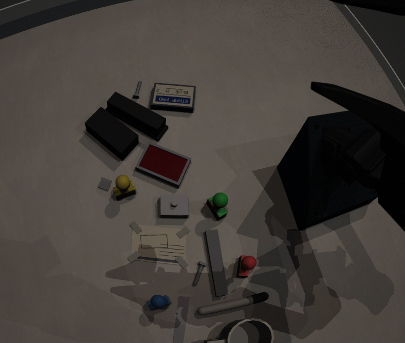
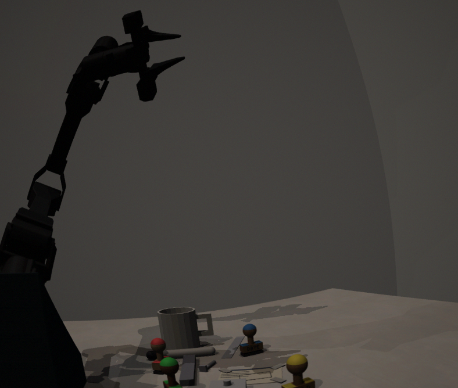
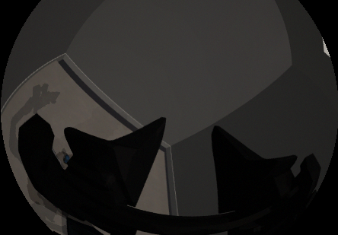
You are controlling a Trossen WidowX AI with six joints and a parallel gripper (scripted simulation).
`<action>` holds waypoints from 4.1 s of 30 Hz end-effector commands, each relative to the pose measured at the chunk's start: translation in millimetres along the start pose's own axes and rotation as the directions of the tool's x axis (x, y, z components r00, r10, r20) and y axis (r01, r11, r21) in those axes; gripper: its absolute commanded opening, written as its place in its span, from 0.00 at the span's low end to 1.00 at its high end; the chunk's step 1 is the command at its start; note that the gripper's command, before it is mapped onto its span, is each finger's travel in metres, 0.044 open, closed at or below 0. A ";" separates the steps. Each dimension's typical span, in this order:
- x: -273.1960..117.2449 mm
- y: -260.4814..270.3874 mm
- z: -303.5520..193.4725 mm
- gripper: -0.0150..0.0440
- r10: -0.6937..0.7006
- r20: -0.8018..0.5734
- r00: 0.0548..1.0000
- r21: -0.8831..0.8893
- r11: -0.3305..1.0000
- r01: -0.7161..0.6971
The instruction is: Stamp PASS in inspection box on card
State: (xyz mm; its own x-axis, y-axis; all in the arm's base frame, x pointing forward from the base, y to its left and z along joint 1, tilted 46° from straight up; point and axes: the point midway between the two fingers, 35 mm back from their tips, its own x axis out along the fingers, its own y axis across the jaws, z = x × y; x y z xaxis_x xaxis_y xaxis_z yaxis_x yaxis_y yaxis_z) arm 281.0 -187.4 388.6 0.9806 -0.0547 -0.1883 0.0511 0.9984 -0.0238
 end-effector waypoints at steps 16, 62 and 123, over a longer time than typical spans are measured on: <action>89.6 137.0 -265.2 0.62 0.538 -0.558 0.631 0.410 0.840 -0.354; -8.3 277.7 -426.1 0.62 0.720 -0.694 0.005 0.680 0.658 -0.322; -11.3 300.5 -446.9 0.25 0.720 -0.694 0.005 0.679 0.658 -0.326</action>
State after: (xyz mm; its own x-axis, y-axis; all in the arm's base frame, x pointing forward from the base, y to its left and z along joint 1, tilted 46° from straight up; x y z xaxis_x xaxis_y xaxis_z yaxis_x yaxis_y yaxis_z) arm 200.5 108.5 -55.8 -0.0883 0.7117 -0.6969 -0.1538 0.6815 0.7154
